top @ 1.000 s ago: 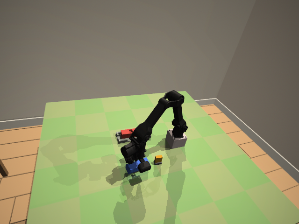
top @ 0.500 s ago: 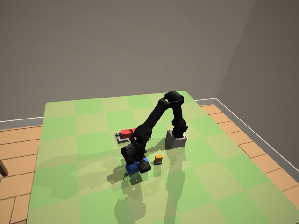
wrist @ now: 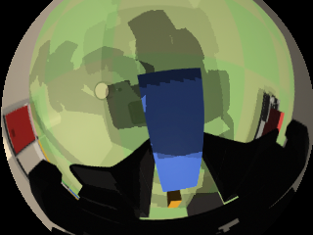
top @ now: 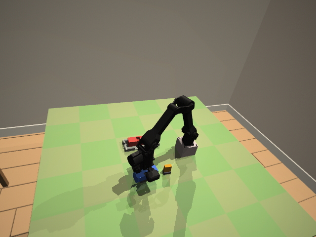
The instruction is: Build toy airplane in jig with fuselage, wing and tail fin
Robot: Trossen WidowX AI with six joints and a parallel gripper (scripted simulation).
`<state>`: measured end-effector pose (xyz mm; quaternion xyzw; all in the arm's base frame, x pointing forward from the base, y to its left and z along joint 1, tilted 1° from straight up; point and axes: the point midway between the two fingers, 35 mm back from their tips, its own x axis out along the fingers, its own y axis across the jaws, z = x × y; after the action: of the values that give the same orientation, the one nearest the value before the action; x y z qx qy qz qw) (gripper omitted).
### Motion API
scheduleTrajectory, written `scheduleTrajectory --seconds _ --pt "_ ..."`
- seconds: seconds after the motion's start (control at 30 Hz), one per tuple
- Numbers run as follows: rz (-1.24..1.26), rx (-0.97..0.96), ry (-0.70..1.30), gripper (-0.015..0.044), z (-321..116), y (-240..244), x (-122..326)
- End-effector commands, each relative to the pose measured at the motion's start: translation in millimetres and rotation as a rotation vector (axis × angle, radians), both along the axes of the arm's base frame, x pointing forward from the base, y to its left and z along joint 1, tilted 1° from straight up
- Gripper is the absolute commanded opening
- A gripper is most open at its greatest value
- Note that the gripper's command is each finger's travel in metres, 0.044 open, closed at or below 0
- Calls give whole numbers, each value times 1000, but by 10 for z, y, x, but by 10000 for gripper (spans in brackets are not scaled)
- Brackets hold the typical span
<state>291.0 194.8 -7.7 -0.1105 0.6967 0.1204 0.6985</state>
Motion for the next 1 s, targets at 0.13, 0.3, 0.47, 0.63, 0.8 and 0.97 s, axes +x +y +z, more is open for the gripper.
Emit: scheduleTrajectory --seconds 0.13,0.3,0.47,0.63,0.8,0.97 --pt "-1 10 -6 0 280 29 38" --pt "-1 10 -7 0 437 32 45" --pt "-1 10 -8 0 596 30 45" --pt "-1 10 -9 0 757 23 37" --pt "-1 10 -10 0 918 12 23" --pt "-1 10 -11 0 1079 -5 1"
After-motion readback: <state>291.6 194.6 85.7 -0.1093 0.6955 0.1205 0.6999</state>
